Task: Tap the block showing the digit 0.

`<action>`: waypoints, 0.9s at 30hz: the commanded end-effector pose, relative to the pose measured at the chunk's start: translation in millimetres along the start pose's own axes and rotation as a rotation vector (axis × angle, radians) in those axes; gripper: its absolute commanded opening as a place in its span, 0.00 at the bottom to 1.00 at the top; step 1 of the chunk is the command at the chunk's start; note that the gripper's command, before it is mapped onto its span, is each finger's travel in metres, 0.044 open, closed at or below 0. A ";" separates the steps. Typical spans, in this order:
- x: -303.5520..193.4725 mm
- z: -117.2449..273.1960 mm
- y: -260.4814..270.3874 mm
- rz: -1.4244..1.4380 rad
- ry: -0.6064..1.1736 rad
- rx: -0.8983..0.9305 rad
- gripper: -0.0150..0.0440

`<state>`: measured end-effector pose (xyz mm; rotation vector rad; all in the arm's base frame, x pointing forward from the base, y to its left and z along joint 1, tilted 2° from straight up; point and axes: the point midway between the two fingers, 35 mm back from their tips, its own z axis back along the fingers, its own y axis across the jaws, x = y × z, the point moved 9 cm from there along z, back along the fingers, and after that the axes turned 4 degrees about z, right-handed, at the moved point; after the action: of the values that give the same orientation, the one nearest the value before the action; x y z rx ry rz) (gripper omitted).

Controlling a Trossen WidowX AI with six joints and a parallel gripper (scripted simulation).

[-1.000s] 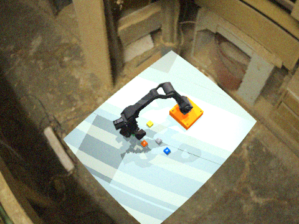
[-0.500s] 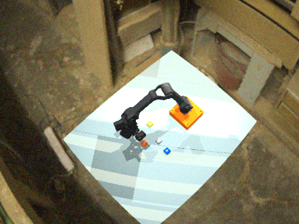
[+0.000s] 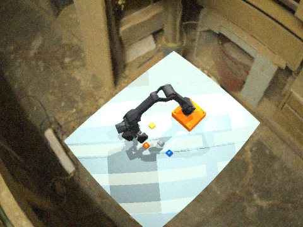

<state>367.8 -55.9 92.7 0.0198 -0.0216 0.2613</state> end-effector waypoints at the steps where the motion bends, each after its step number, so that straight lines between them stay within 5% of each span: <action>1: -0.2 13.1 0.1 -0.002 0.005 0.002 0.29; 8: -0.9 26.3 0.4 -0.003 0.011 0.005 0.29; 22: -2.8 77.1 202.5 -0.004 0.008 0.020 0.91; 27: -36.7 96.7 272.6 -0.004 0.011 0.029 0.93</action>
<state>297.9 160.7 180.1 0.0408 -0.0165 0.2597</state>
